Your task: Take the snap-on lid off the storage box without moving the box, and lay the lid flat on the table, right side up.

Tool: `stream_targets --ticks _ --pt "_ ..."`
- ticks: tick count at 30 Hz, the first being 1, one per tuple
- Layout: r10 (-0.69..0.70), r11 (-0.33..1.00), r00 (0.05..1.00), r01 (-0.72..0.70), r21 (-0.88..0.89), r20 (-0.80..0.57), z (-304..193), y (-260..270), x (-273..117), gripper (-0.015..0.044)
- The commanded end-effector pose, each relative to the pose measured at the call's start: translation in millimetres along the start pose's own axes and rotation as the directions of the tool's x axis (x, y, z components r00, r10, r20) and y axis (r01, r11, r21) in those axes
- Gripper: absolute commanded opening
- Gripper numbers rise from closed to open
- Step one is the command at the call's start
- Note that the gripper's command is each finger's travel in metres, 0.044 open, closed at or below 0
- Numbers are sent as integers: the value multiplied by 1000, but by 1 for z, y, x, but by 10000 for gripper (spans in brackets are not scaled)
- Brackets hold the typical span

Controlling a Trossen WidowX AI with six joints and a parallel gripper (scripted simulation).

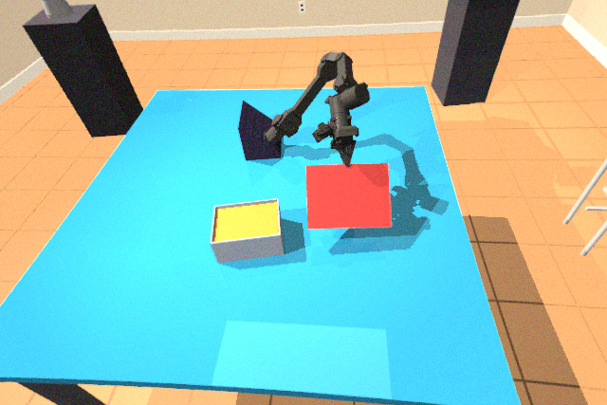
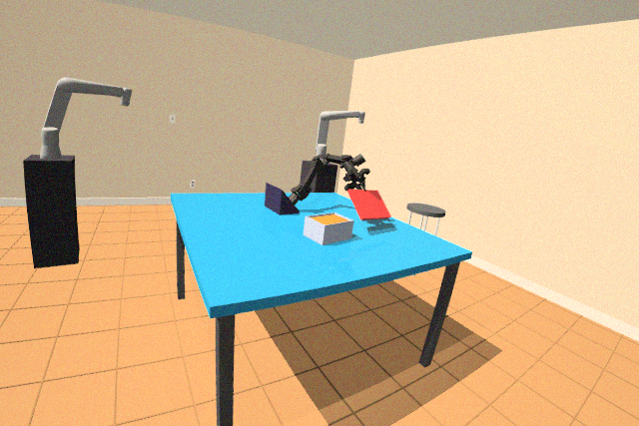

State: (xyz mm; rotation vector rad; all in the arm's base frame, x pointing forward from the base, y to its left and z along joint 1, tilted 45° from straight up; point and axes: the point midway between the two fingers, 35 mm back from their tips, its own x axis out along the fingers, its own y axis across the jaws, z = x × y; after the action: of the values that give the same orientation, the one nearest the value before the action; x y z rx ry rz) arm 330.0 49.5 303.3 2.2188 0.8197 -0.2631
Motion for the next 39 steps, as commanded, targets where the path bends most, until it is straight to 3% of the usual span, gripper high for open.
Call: stream_targets --ticks 1,39 --pt "13 1000 1000 -13 2 4 0 0 1 0" --pt "15 1000 1000 -15 2 3 0 -23 20 0"
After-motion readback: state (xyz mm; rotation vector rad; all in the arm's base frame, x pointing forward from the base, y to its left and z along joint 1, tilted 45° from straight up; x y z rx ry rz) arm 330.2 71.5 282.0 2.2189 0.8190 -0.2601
